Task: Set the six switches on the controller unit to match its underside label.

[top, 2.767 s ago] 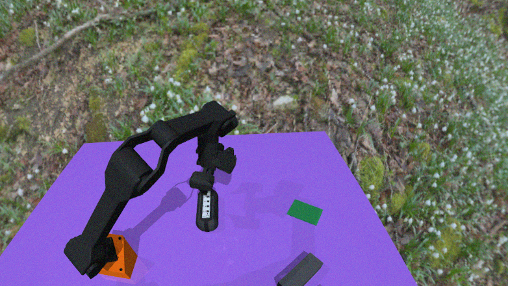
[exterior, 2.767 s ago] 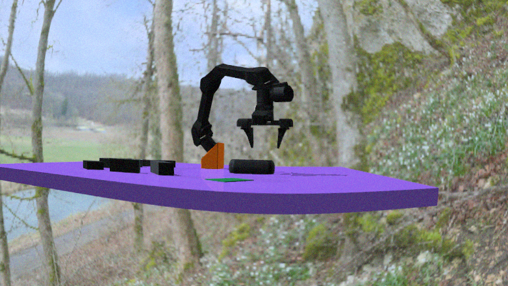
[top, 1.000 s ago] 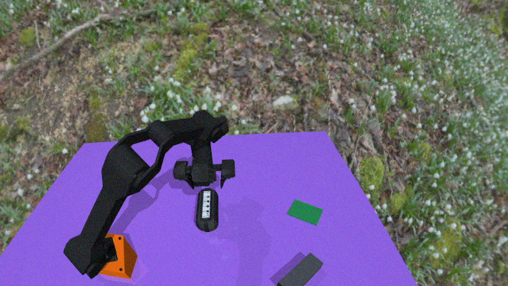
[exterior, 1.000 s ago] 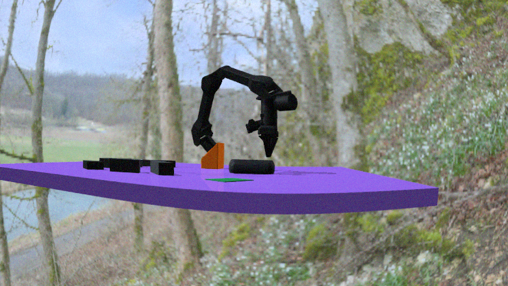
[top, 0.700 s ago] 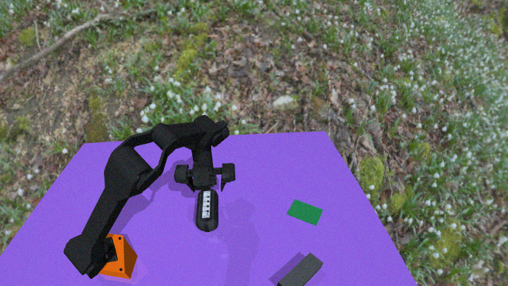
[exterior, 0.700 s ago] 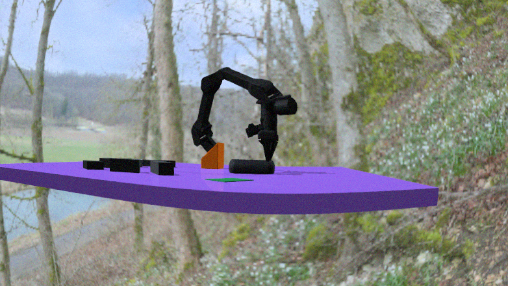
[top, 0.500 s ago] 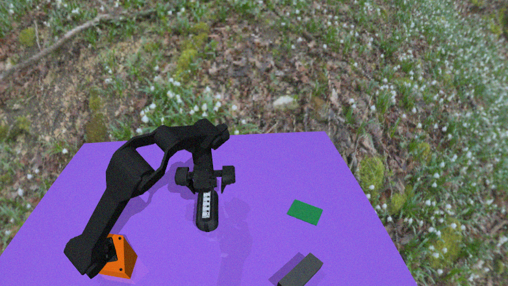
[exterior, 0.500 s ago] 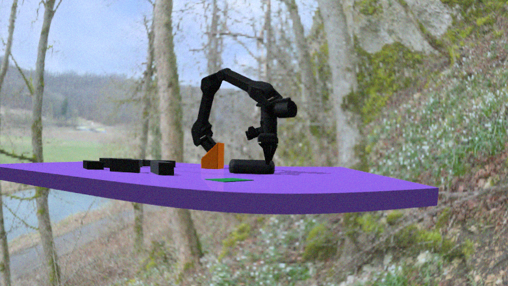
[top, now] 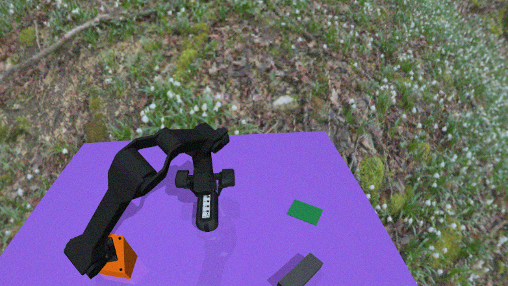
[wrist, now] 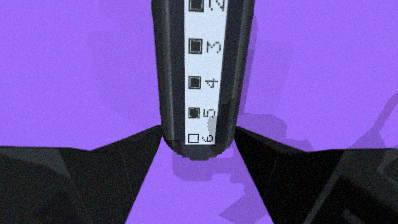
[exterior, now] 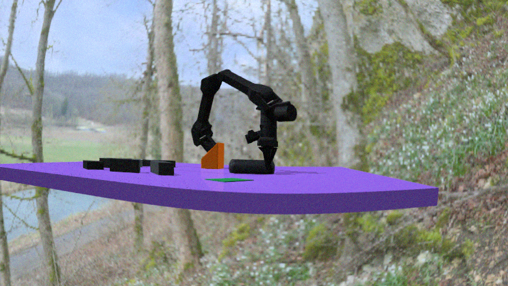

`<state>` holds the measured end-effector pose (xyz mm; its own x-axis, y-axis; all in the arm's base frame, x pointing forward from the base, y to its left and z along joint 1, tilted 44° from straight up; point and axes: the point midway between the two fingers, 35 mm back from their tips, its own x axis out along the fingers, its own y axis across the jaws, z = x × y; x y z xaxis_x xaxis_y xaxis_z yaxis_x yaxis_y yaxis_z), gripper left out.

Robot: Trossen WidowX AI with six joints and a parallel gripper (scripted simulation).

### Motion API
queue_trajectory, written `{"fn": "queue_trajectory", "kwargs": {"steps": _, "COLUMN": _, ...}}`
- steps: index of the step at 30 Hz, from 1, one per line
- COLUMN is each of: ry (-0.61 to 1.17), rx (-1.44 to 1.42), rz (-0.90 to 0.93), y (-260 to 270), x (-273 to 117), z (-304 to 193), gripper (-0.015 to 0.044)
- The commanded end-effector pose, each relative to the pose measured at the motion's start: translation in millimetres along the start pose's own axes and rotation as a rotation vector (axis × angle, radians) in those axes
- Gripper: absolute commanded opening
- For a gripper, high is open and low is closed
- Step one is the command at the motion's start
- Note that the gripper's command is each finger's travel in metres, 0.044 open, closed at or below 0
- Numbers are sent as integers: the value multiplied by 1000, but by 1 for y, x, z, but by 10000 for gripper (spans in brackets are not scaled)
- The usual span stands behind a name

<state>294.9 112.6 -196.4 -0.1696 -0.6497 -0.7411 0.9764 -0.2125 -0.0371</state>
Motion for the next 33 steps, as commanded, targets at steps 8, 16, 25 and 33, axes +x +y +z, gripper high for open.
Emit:
{"fn": "queue_trajectory", "kwargs": {"steps": 8, "ry": -5, "rx": -5, "rz": 3, "y": 0, "x": 2, "z": 1, "gripper": 327}}
{"fn": "queue_trajectory", "kwargs": {"steps": 16, "ry": -5, "rx": -5, "rz": 3, "y": 0, "x": -3, "z": 2, "gripper": 336}}
{"fn": "queue_trajectory", "kwargs": {"steps": 25, "ry": -5, "rx": -5, "rz": 3, "y": 0, "x": -7, "z": 3, "gripper": 336}}
{"fn": "queue_trajectory", "kwargs": {"steps": 33, "ry": -5, "rx": -5, "rz": 3, "y": 0, "x": -10, "z": 4, "gripper": 336}}
